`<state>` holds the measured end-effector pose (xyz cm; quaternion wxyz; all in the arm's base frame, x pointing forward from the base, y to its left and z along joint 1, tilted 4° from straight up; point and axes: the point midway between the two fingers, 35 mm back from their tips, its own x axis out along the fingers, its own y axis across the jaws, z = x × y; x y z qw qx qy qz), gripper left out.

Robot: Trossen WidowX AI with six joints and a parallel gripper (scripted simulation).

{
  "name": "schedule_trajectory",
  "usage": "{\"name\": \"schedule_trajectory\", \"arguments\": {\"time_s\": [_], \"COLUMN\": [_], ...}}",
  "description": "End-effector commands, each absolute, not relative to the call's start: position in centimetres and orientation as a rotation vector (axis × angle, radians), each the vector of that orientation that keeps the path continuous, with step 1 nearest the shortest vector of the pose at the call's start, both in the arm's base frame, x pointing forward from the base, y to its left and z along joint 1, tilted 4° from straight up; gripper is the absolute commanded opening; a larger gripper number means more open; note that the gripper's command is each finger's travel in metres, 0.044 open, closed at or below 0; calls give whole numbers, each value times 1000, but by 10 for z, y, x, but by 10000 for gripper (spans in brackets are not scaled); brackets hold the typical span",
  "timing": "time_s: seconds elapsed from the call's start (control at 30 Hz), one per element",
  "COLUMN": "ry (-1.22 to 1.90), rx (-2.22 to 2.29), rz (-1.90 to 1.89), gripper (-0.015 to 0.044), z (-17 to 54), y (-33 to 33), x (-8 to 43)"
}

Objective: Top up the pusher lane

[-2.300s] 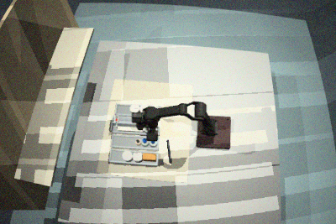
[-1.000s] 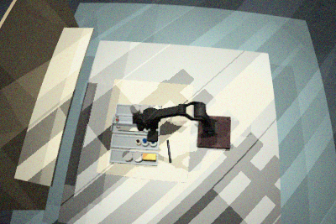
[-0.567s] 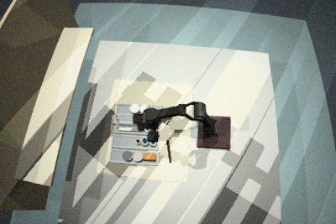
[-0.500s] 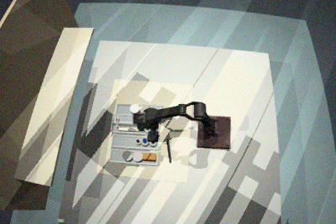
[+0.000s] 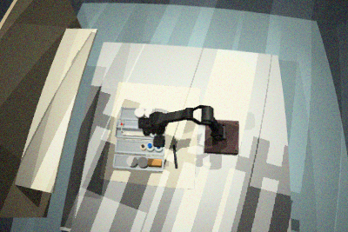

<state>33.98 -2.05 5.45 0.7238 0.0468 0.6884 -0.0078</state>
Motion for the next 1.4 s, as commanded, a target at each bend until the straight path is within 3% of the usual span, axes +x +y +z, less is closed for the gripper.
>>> {"name": "schedule_trajectory", "arguments": {"time_s": [0.0, 0.73, 1.1, 1.37], "ry": [1507, 1508, 1508, 1508], "rx": [105, 105, 105, 105], "rz": [-23, -23, -23, -23], "gripper": [0, 0, 289, 294], "z": [55, 54, 54, 69], "y": [-21, -20, -20, -21], "x": [342, 337, 337, 337]}}
